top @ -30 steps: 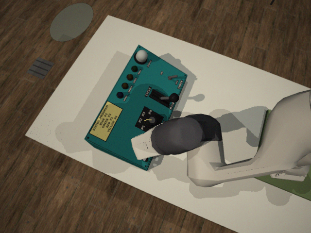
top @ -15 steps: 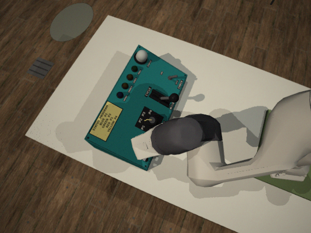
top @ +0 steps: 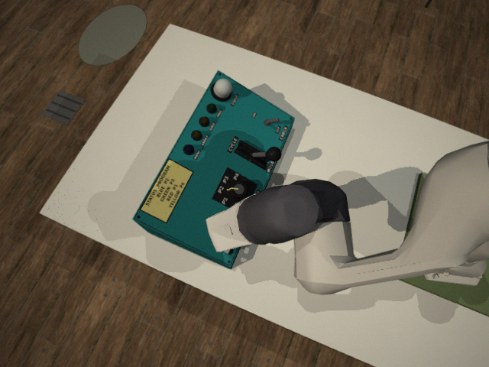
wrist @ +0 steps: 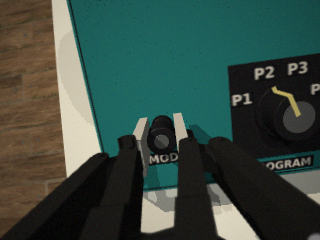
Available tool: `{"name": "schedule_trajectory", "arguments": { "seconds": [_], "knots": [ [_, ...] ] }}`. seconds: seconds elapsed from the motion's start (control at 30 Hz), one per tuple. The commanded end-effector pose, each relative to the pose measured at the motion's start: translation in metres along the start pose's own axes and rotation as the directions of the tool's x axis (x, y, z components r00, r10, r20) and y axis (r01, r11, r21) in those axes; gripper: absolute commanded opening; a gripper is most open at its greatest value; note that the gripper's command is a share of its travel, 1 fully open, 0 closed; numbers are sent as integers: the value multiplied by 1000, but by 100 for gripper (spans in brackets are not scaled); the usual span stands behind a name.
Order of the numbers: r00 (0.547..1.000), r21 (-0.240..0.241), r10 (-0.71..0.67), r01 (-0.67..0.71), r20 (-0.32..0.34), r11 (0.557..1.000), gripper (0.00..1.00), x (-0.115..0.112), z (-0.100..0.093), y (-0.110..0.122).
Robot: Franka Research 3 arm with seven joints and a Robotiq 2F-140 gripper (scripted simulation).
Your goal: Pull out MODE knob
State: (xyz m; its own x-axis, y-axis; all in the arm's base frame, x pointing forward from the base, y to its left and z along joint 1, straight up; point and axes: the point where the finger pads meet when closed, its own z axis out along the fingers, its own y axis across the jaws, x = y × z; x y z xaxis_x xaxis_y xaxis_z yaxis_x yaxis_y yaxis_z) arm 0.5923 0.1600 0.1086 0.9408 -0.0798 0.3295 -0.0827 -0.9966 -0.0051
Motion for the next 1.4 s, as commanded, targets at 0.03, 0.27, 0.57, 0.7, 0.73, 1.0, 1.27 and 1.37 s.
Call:
{"name": "schedule_trajectory", "arguments": {
  "seconds": [0.03,0.27,0.57,0.7,0.73,1.0,1.27,1.37],
  "knots": [
    [1000,2,1,-1,-3,1000,0,2,-3,0],
    [1000,2,1,-1,-3,1000,0,2,-6,0],
    [1000,2,1,-1,-3,1000,0,2,-8,0],
    [1000,2,1,-1,-3,1000,0,2,-9,0],
    [1000,2,1,-1,-3,1000,0,2,-9,0],
    [1000,2,1,-1,-3,1000,0,2,-12,0],
    [1000,2,1,-1,-3,1000,0,2,-13,0],
    [1000,2,1,-1,-3,1000,0,2,-14,0]
  ]
}}
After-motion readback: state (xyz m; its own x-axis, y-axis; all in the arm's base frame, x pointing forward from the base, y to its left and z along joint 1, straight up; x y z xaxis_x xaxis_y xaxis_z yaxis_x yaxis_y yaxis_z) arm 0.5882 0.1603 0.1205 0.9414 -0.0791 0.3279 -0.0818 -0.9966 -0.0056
